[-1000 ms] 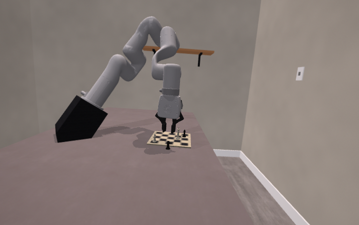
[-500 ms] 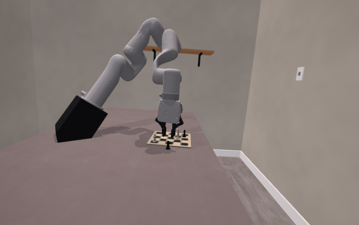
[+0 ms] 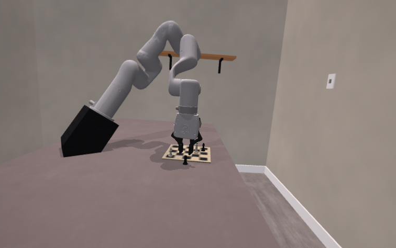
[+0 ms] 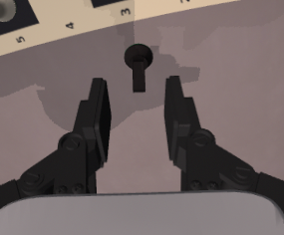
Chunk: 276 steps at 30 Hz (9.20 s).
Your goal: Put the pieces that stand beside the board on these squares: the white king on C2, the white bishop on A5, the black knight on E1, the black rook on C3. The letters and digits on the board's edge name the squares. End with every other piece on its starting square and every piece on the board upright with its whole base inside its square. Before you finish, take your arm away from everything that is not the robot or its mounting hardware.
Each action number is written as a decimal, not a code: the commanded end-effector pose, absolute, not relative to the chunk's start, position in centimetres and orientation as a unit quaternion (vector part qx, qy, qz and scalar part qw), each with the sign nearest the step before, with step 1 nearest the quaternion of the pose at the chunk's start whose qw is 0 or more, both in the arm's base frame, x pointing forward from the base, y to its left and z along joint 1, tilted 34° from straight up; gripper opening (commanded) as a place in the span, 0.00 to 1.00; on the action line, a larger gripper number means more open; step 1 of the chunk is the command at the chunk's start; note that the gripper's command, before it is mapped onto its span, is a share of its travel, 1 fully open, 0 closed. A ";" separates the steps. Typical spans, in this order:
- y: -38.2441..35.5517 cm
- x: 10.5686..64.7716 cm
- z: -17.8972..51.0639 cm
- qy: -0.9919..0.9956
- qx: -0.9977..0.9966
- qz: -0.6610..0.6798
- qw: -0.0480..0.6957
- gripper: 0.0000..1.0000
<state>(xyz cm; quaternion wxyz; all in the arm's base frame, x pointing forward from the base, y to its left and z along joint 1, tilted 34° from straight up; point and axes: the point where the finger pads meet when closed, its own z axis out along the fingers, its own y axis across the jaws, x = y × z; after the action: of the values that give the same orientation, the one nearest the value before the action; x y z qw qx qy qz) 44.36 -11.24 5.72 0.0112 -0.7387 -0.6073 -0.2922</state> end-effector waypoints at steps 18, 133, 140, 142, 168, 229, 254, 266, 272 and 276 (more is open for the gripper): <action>-11.3 44.5 5.7 -0.607 -0.739 -0.293 0.010 0.37; -10.0 46.1 2.8 -0.607 -0.739 -0.293 0.010 0.37; -10.0 46.1 2.8 -0.607 -0.739 -0.293 0.010 0.37; -10.0 46.1 2.8 -0.607 -0.739 -0.293 0.010 0.37; -10.0 46.1 2.8 -0.607 -0.739 -0.293 0.010 0.00; -13.7 41.9 11.1 -0.607 -0.739 -0.293 0.010 0.00; 5.4 46.5 22.8 -0.678 -0.674 -0.292 -0.020 0.00; 5.4 46.5 22.7 -0.678 -0.674 -0.292 -0.020 0.00; 5.8 47.0 21.9 -0.678 -0.674 -0.292 -0.020 0.00; 6.3 47.6 20.6 -0.678 -0.674 -0.292 -0.020 0.00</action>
<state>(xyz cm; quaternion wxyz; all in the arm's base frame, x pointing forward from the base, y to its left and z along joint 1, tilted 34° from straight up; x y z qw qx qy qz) 47.11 5.99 21.29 -0.0185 -0.6747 -0.6782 -0.2908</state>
